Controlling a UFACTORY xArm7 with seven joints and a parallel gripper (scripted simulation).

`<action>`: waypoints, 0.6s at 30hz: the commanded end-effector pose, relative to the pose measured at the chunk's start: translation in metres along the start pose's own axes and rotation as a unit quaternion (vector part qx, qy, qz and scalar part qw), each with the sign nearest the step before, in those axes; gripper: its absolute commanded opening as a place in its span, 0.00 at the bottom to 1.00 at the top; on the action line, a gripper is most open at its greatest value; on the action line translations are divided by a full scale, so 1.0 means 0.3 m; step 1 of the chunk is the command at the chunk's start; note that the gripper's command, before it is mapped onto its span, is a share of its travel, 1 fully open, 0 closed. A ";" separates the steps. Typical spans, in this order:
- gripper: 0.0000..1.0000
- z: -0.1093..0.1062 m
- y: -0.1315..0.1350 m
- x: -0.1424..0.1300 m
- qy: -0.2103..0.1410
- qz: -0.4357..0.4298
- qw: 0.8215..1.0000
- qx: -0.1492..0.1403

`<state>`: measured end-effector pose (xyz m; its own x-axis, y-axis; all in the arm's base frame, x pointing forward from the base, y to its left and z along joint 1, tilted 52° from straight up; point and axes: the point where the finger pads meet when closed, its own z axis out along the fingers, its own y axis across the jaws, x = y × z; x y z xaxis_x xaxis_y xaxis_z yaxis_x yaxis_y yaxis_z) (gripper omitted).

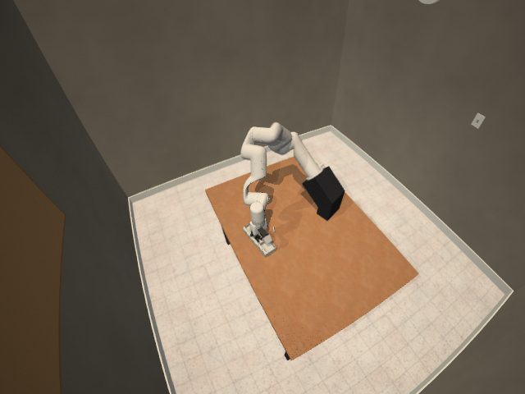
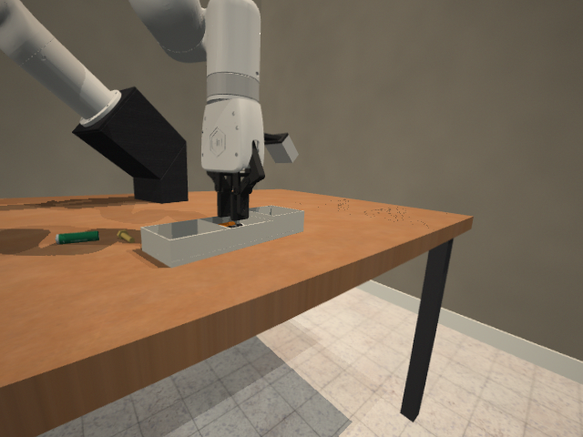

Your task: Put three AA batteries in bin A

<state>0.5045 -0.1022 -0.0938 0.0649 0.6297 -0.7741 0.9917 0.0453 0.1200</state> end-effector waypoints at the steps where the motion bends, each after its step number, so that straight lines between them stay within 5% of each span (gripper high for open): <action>1: 0.28 -0.006 0.005 0.004 0.001 0.000 1.000 -0.002; 9: 0.28 -0.089 0.005 0.004 0.001 0.000 1.000 -0.002; 18: 0.28 -0.097 0.005 0.004 0.001 0.000 1.000 -0.002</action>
<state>0.5019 -0.0820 -0.0780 0.0647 0.6301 -0.7738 0.9917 0.0458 0.1202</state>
